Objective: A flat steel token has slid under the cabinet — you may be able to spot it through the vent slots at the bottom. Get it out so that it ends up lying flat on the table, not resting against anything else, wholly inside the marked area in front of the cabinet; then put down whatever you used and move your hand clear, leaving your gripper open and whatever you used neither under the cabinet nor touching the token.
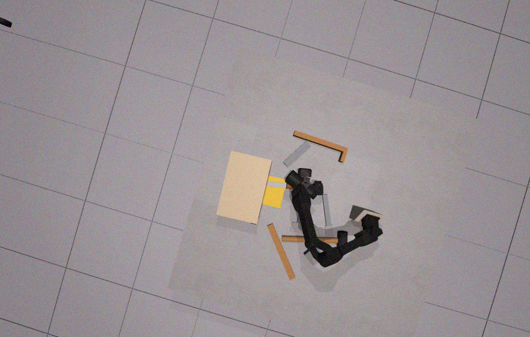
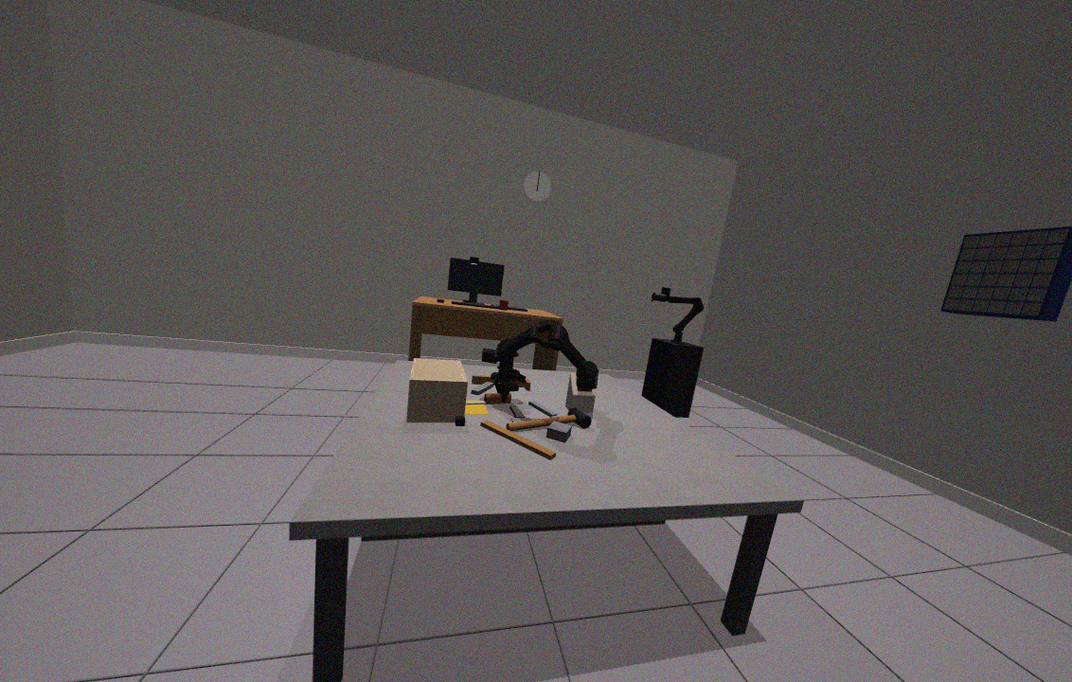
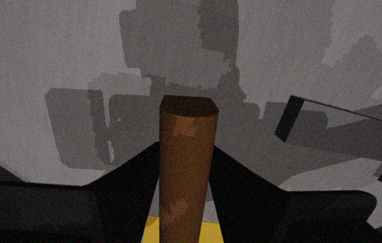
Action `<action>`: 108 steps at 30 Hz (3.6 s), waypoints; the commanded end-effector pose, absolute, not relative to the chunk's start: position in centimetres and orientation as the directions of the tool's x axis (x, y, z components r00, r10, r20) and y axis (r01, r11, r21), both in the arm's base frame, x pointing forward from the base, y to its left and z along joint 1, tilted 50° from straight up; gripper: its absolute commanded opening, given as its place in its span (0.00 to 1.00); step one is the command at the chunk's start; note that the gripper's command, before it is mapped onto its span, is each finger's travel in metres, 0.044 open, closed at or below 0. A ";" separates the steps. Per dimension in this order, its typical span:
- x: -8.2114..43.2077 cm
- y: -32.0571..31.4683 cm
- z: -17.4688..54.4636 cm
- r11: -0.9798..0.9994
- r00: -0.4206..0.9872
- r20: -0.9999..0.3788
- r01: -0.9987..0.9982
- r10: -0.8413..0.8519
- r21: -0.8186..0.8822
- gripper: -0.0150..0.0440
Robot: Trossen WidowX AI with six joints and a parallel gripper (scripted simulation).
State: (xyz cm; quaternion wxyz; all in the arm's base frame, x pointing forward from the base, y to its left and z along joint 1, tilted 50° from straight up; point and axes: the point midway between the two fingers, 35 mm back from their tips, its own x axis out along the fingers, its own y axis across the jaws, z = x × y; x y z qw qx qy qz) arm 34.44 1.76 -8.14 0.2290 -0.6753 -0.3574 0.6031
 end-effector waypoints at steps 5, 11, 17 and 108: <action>35.6 1.8 -8.1 -0.642 0.020 -0.653 0.205 0.757 -0.739 0.25; 36.2 1.8 -8.0 -0.642 0.020 -0.653 0.205 0.757 -0.739 0.25; 36.8 1.9 -7.9 -0.642 0.020 -0.653 0.205 0.757 -0.739 0.25; 41.3 4.0 -5.5 -0.641 0.021 -0.652 0.206 0.758 -0.739 0.25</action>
